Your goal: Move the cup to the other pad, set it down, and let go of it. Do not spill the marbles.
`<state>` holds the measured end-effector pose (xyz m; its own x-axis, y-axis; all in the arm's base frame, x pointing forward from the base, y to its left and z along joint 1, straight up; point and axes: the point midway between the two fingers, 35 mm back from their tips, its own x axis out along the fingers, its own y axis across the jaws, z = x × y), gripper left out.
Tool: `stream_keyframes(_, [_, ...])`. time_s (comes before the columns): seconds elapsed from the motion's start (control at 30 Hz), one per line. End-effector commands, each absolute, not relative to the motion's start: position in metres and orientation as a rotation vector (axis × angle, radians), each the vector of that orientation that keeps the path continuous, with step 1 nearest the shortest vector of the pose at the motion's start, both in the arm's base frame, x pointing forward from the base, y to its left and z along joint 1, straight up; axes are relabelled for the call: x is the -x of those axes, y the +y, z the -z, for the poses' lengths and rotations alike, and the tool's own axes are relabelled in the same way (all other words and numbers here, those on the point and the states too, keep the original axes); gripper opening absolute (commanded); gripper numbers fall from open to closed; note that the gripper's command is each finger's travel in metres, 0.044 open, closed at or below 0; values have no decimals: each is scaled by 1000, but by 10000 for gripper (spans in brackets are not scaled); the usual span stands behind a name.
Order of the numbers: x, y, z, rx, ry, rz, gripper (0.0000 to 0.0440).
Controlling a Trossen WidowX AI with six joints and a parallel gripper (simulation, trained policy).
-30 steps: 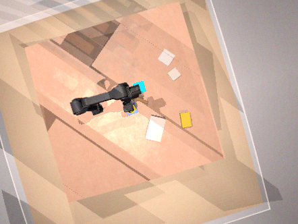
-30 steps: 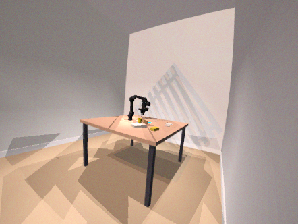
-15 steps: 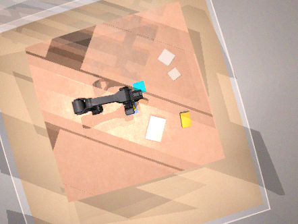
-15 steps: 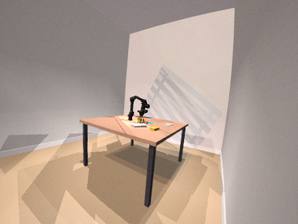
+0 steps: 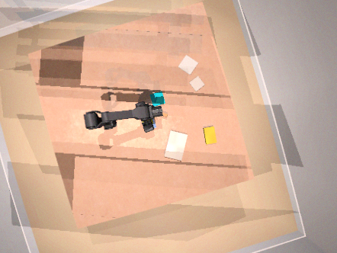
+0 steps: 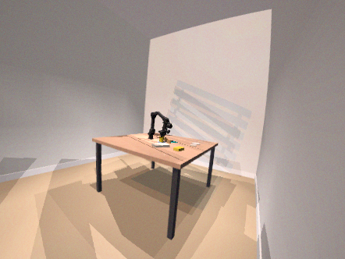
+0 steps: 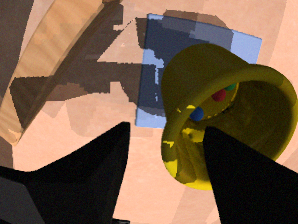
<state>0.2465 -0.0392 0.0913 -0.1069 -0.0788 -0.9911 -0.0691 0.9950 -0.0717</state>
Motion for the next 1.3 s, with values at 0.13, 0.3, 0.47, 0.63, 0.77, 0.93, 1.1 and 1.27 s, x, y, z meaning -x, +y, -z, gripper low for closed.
stream_keyframes(0.13, [-242, -43, -66, 166, 1699, -69, 187])
stream_keyframes(0.3, [-240, -45, -55, 217, 1702, -131, 104])
stream_keyframes(0.47, [-241, -47, -52, 272, 1697, -183, 0])
stream_keyframes(0.63, [-247, -50, -59, 310, 1674, -220, 0])
stream_keyframes(0.77, [-253, -50, -68, 338, 1654, -242, 4])
stream_keyframes(0.93, [-260, -48, -79, 352, 1632, -263, 10])
stream_keyframes(1.1, [-268, -44, -92, 365, 1603, -274, 11])
stream_keyframes(1.27, [-276, -39, -104, 377, 1572, -281, 13])
